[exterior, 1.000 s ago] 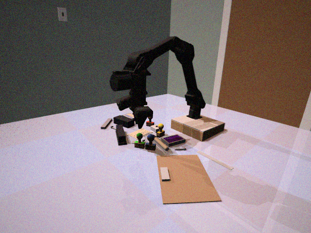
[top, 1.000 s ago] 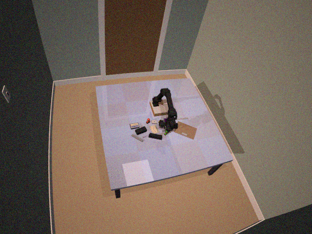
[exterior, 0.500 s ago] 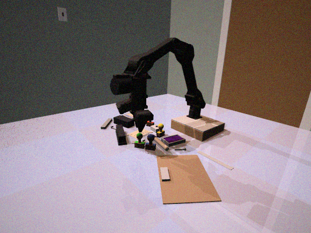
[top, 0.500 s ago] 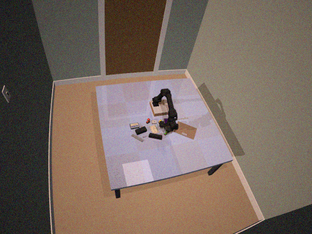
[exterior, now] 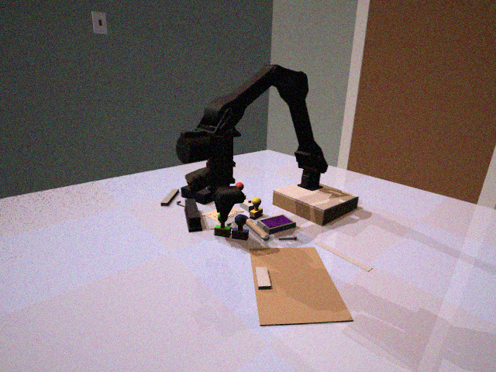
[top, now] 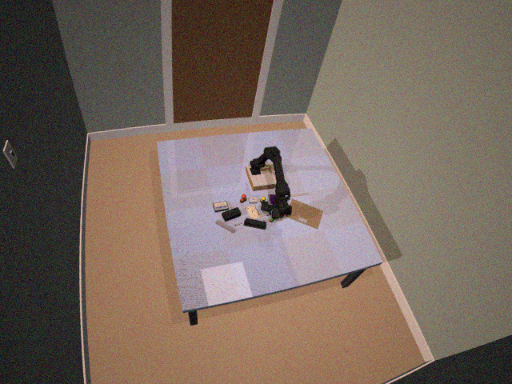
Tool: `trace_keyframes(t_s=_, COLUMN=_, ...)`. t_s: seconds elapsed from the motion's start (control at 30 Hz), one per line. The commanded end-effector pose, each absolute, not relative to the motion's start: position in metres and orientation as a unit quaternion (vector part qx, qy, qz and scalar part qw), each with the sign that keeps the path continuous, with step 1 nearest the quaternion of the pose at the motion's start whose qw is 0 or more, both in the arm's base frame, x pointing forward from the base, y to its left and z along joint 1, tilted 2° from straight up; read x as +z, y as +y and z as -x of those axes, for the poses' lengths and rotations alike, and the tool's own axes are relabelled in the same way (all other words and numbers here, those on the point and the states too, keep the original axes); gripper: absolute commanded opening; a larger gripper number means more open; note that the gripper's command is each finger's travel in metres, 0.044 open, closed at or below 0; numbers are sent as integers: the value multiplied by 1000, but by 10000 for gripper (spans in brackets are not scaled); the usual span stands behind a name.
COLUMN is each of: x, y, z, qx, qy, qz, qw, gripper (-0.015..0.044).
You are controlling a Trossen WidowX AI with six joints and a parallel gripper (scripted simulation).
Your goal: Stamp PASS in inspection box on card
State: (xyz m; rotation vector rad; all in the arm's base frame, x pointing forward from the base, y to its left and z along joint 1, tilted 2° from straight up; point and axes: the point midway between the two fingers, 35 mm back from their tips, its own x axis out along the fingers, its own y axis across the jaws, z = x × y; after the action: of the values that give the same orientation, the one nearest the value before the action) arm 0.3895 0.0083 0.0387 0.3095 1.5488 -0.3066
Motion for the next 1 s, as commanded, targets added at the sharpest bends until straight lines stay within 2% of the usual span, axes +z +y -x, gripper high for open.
trace_keyframes(t_s=0.0, x=31, y=9, z=-388, qx=-138, qy=695, qz=-141, qw=691, gripper=212)
trace_keyframes(t_s=0.63, x=4, y=9, z=-386, qx=-138, qy=695, qz=-141, qw=691, gripper=212)
trace_keyframes(t_s=0.97, x=7, y=9, z=-387, qx=-138, qy=694, qz=-138, qw=693, gripper=146)
